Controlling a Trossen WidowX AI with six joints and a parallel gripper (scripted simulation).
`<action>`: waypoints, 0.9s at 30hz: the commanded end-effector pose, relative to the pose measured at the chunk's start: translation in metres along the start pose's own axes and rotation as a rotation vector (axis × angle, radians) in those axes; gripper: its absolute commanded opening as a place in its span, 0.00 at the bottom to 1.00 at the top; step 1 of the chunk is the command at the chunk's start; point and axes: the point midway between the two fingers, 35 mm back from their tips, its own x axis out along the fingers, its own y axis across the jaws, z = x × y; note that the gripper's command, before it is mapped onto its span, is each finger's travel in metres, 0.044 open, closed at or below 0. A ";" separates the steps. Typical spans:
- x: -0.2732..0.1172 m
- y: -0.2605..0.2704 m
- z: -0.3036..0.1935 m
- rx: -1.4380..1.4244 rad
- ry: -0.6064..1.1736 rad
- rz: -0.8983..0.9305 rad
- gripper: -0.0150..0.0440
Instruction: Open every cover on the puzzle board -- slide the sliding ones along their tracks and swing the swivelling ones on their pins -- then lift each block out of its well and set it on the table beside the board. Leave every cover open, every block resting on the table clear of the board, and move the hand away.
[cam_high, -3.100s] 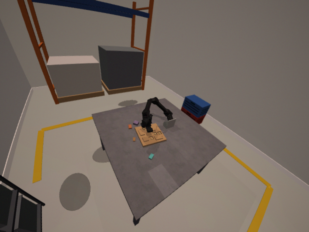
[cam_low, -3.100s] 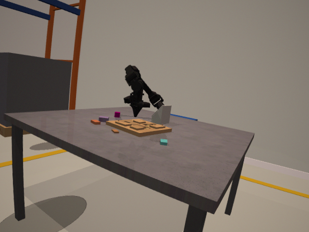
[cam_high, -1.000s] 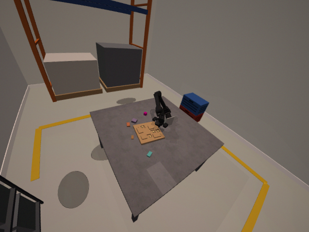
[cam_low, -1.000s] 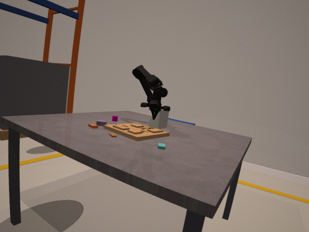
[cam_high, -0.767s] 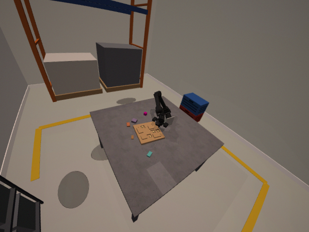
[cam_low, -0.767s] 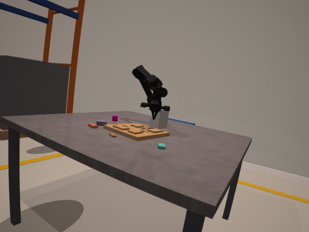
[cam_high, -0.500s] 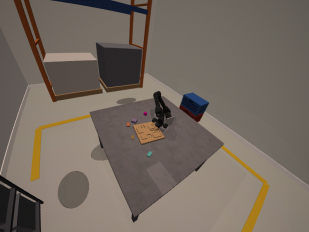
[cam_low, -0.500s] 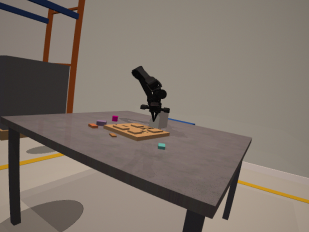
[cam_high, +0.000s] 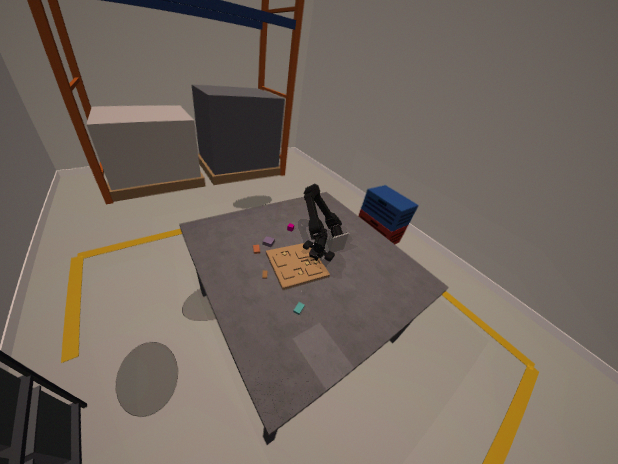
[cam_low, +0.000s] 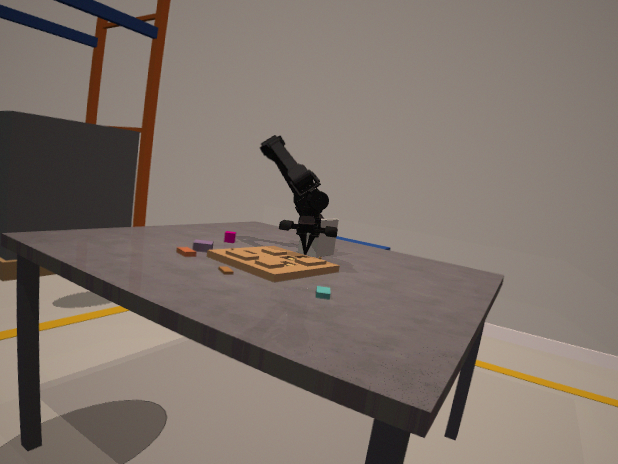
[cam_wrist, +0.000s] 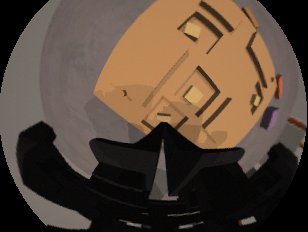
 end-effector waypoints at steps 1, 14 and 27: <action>0.006 -0.001 -0.002 -0.006 0.006 -0.003 0.25; 0.012 -0.001 -0.003 -0.006 0.006 -0.003 0.25; 0.016 -0.002 0.001 -0.007 0.006 -0.004 0.25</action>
